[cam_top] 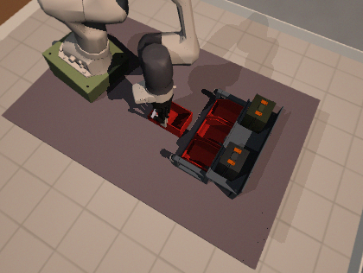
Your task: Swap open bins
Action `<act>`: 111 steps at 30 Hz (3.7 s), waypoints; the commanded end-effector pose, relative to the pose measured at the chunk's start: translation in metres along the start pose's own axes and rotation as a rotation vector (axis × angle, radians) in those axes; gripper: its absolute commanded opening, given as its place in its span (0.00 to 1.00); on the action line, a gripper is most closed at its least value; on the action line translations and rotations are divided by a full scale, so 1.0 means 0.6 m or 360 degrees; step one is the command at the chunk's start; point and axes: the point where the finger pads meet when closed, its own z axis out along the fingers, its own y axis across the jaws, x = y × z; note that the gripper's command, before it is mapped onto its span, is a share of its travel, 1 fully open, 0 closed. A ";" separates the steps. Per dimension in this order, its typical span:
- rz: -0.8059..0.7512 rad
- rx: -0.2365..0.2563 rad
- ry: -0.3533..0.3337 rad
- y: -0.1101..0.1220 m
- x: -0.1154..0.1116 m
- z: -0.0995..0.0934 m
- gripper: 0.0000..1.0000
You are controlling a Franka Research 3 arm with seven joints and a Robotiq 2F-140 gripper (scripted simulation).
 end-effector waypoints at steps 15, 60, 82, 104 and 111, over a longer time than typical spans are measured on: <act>-0.0015 0.0009 -0.0009 -0.001 -0.004 -0.001 0.00; -0.0015 0.0009 -0.0009 0.000 -0.004 -0.001 0.15; -0.0015 0.0008 -0.0009 0.000 -0.004 -0.006 0.15; -0.0015 0.0009 -0.0009 0.000 -0.004 -0.038 0.15; -0.0015 0.0009 -0.0009 0.000 -0.004 -0.054 0.15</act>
